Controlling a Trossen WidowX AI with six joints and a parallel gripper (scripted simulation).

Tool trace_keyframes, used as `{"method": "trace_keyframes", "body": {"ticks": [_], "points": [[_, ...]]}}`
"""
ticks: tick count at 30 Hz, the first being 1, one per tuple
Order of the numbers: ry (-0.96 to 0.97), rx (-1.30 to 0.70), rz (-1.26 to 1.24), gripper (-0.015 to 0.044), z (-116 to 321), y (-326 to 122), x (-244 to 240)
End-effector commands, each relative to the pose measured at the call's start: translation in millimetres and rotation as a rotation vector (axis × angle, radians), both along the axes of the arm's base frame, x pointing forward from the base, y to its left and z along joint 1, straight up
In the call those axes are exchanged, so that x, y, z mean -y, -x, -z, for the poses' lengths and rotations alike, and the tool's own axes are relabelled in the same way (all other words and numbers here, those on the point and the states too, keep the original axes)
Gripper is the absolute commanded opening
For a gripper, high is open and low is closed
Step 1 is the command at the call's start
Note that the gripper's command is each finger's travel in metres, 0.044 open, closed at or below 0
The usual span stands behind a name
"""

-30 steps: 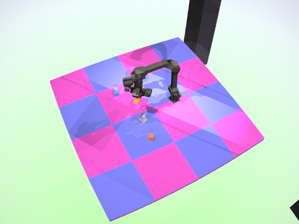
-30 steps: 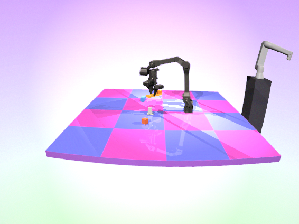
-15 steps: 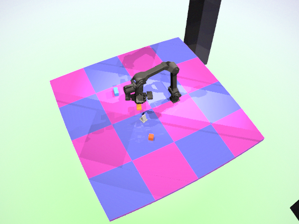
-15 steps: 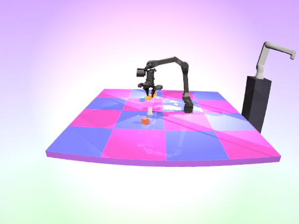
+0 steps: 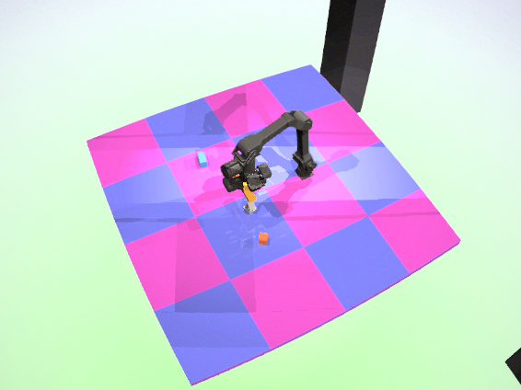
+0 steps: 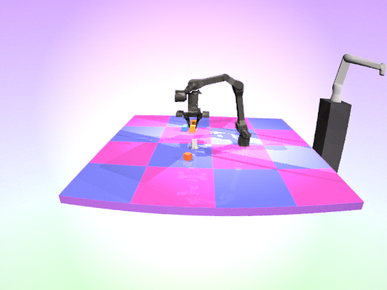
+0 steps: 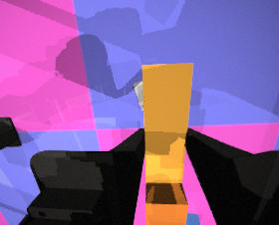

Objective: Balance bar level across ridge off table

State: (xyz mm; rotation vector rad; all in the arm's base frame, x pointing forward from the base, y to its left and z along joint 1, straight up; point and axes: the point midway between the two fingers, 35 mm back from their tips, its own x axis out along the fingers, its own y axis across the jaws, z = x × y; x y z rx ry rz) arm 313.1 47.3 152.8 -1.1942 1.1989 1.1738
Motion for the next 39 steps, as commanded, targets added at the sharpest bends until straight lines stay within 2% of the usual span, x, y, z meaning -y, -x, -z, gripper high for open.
{"method": "trace_keyframes", "body": {"ticks": [1,10,39], "points": [[0.005,0.001,-0.106,0.0,-0.5,1.4,-16.0],[0.007,0.001,-0.275,0.0,-0.5,13.7,-42.9],[0.007,0.001,-0.277,0.0,41.1,15.8,-43.0]]}}
